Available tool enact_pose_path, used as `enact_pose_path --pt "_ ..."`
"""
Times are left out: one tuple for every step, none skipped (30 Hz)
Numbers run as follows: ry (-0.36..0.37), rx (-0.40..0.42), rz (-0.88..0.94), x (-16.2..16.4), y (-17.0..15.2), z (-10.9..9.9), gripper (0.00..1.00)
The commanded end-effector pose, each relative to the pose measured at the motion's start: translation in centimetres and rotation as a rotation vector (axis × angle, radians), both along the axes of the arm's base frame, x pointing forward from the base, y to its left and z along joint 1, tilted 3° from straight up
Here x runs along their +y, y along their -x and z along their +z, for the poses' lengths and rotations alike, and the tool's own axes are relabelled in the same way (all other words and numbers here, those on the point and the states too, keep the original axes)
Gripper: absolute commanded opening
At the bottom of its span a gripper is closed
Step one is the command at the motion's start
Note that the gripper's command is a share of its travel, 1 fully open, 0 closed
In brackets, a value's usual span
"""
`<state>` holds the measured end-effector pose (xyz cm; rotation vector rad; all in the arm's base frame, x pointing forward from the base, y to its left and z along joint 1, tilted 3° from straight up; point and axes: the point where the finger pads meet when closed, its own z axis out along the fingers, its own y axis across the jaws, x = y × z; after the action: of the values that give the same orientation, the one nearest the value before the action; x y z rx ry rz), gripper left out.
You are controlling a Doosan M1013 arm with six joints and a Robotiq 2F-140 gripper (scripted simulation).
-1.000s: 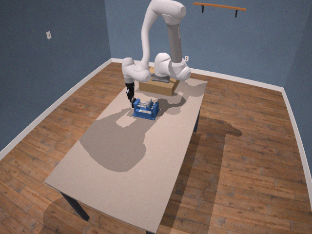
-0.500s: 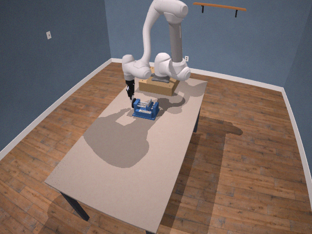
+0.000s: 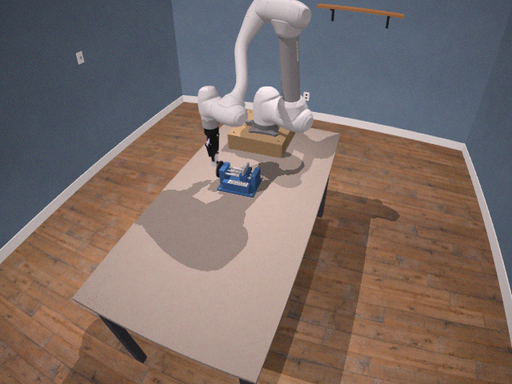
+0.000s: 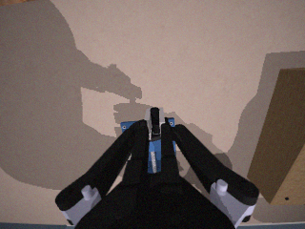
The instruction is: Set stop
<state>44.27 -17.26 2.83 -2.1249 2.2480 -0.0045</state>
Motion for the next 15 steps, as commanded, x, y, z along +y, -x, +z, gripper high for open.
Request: enact_pose_path --pt "0.000 -0.005 -0.002 -0.1 -0.9 0.4 0.04" --pt "0.000 -0.005 -0.002 -0.1 -0.9 0.4 0.04" --pt "0.000 -0.005 -0.002 -0.1 -1.1 0.5 0.04" --pt "0.000 -0.005 -0.002 -0.1 -1.4 0.5 0.04" --pt "0.000 -0.005 -0.002 -0.1 -1.6 0.5 0.04" --pt "0.000 -0.005 -0.002 -0.1 -1.8 0.5 0.04" --pt "0.000 -0.005 -0.002 -0.1 -2.0 0.5 0.04" --pt "0.000 -0.005 -0.002 -0.1 -2.2 0.5 0.04" --pt "0.000 -0.005 -0.002 -0.1 -2.4 0.4 0.04" --pt "0.000 -0.005 -0.002 -0.2 -2.6 0.4 0.04" --pt "0.000 -0.005 -0.002 -0.2 -2.7 0.4 0.04" --pt "0.000 -0.005 -0.002 -0.2 -2.9 0.3 0.04" --pt "0.000 -0.005 -0.002 -0.2 -3.0 0.2 0.04" --pt "0.000 -0.005 -0.002 -0.2 -3.1 0.2 0.04" --pt "0.000 -0.005 -0.002 -0.2 -3.3 0.1 0.04"
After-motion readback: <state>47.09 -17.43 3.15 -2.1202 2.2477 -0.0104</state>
